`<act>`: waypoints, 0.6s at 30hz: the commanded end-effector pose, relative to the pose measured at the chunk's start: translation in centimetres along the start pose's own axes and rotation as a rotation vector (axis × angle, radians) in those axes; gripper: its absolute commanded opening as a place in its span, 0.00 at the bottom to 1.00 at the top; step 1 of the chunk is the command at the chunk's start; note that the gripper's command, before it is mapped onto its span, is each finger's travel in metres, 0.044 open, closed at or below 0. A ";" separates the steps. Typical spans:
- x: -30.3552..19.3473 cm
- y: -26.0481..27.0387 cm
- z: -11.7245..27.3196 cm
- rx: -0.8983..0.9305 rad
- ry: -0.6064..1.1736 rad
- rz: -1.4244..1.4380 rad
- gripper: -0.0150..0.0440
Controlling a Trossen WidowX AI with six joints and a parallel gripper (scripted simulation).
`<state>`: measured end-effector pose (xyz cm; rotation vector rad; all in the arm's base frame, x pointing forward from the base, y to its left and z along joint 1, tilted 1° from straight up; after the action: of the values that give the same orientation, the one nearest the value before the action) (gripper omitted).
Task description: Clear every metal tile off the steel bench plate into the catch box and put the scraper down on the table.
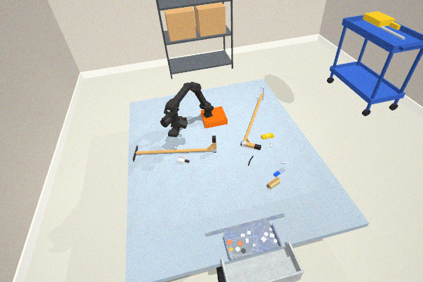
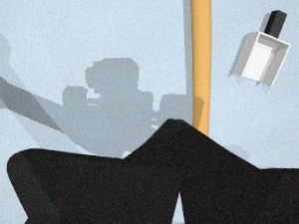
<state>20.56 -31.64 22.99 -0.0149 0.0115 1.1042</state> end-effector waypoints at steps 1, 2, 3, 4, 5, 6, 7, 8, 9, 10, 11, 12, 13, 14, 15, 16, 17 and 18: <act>0.0 1.6 2.0 -0.004 0.001 0.074 0.25; 0.1 1.9 2.3 -0.004 0.001 0.087 0.25; 0.1 2.1 2.5 -0.004 0.001 0.095 0.25; 0.1 2.1 2.6 -0.004 0.001 0.098 0.25; 0.1 2.1 2.6 -0.004 0.001 0.098 0.25; 0.1 2.1 2.6 -0.004 0.001 0.098 0.25; 0.1 2.1 2.6 -0.004 0.001 0.098 0.25; 0.1 2.1 2.6 -0.004 0.001 0.098 0.25; 0.0 2.1 2.5 -0.004 0.001 0.099 0.25; 0.0 2.1 2.4 -0.004 0.001 0.099 0.25; 0.0 2.0 2.2 -0.004 0.001 0.100 0.25; 0.0 2.0 2.0 -0.004 0.001 0.101 0.25; -0.1 1.9 1.7 -0.004 0.001 0.102 0.25; -0.1 1.9 1.5 -0.004 0.001 0.103 0.25; -0.1 1.8 1.2 -0.004 0.001 0.104 0.25; -0.2 1.8 1.0 -0.004 0.001 0.105 0.25; -0.2 1.7 0.7 -0.004 0.001 0.106 0.25; -0.2 1.7 0.5 -0.004 0.001 0.107 0.25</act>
<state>18.89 -30.91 24.48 -0.0262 0.0130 1.2015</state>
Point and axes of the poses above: the point midway between the two fingers, 35 mm back from their tips, its own z axis back along the fingers, its own y axis across the jaws, x = y × z, the point moved 10 cm from there along z, back along the fingers, and after that the axes turned 7 degrees about z, right-handed, at the moved point
